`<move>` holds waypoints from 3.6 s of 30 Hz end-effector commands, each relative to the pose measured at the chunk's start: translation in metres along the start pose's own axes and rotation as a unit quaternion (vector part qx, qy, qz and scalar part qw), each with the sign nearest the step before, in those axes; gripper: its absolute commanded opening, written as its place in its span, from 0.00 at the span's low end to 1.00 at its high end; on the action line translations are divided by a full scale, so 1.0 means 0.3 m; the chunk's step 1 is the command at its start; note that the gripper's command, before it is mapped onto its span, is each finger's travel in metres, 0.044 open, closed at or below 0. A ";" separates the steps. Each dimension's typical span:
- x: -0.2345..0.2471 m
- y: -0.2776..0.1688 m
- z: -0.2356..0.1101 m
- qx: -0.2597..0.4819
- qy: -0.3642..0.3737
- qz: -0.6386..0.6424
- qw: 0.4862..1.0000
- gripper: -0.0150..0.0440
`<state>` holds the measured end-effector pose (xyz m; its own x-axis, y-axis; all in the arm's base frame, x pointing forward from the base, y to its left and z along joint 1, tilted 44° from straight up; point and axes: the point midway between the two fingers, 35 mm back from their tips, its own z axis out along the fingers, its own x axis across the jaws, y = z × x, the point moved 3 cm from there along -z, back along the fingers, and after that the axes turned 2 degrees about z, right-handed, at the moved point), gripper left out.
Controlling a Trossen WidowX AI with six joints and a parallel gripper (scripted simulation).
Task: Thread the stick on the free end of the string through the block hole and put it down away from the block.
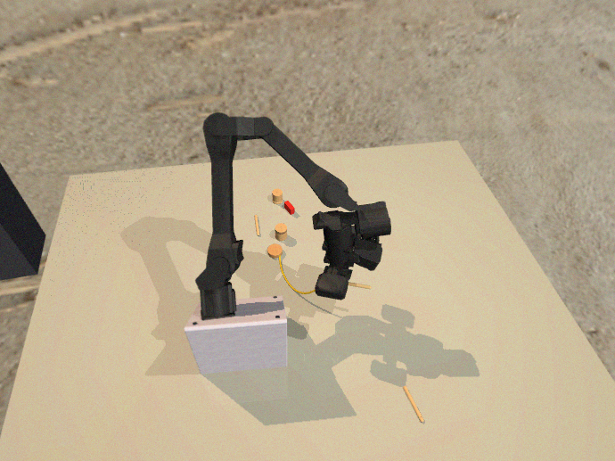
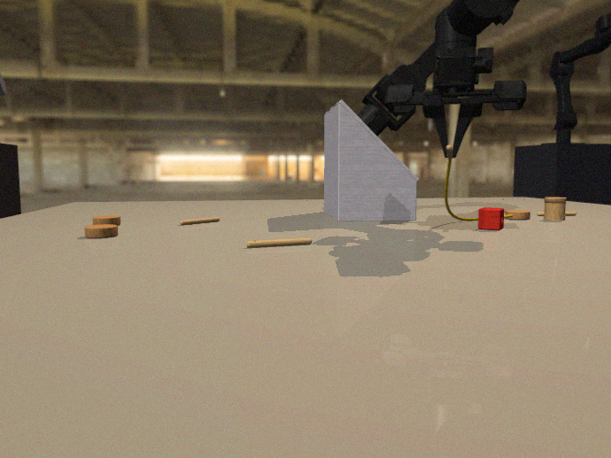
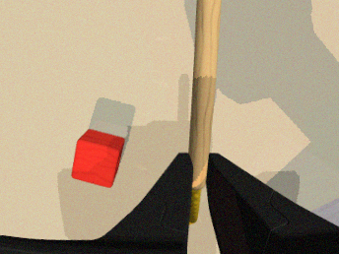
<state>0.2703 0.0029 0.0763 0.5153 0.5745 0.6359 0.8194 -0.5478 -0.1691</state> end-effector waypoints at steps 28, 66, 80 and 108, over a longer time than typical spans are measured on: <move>0.032 -0.107 -0.096 -0.053 0.002 0.006 0.999 0.25; 0.180 -0.108 -0.134 -0.077 -0.034 0.186 0.979 0.25; 0.239 -0.092 -0.131 -0.077 -0.048 0.254 0.963 0.25; 0.399 -0.069 -0.130 -0.073 -0.091 0.434 0.893 0.25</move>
<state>0.3037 0.0583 0.1843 0.9807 -0.0061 0.1953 0.0803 -0.8987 -0.4311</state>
